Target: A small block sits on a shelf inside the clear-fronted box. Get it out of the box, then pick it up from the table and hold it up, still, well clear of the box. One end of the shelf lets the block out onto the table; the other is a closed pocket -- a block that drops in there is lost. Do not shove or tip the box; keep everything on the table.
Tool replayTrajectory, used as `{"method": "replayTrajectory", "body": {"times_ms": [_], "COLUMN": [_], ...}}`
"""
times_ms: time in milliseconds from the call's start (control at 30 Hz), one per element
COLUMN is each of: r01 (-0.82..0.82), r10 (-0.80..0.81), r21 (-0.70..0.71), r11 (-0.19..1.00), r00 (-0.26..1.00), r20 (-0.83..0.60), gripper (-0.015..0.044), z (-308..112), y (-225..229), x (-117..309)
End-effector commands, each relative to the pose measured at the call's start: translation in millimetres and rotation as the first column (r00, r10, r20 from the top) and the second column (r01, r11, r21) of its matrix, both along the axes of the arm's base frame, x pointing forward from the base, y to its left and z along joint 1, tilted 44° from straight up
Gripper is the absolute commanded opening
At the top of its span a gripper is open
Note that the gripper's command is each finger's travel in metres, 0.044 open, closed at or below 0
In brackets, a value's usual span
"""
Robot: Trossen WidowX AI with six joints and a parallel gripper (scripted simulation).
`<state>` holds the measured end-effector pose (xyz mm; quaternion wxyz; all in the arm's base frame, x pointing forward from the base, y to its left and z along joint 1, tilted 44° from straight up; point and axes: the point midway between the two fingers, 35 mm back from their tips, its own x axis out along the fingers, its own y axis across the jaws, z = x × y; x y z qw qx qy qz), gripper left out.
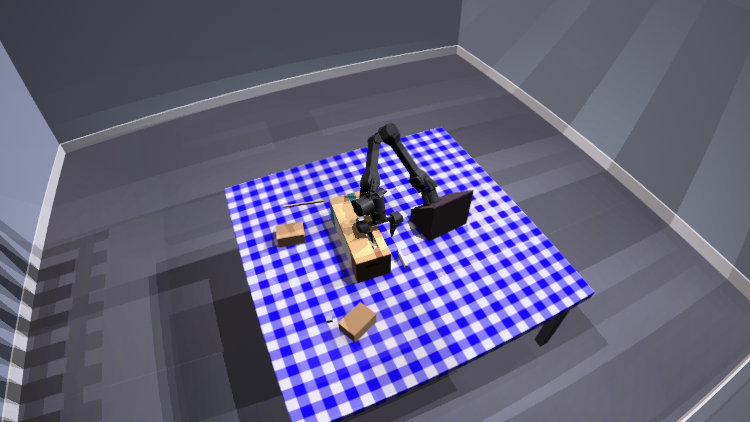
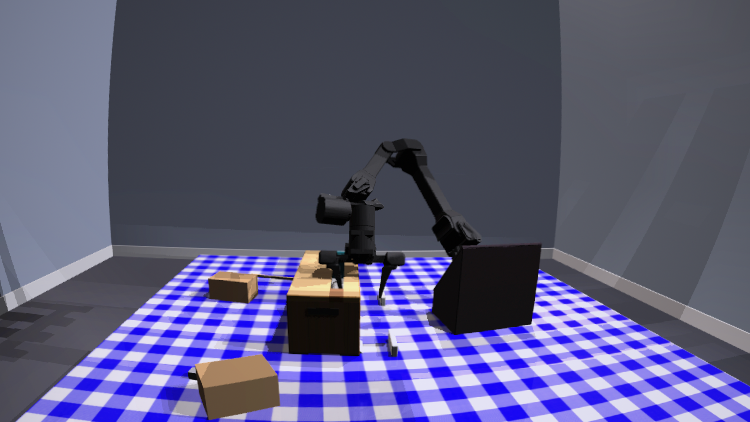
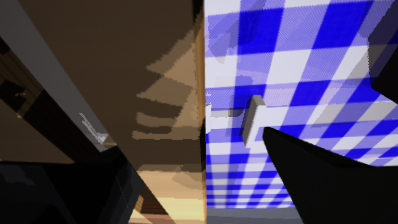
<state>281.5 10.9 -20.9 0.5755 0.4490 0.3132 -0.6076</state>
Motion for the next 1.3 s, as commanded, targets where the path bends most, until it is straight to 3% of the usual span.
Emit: {"method": "replayTrajectory", "body": {"times_ms": [0,733,1000,1267], "r01": [0.001,0.001,-0.009,-0.020], "r10": [-0.001,-0.001,0.009,0.020], "r21": [0.006,0.008,0.012,0.009], "r11": [1.000,1.000,1.000,1.000], "r00": [1.000,1.000,1.000,1.000], "r20": [0.004,0.004,-0.002,-0.001], "gripper": [0.0400,0.0400,0.0400,0.0400], "z": [-7,-32,14,10], "y": [7,33,74,74], "x": [5,12,9,9]}}
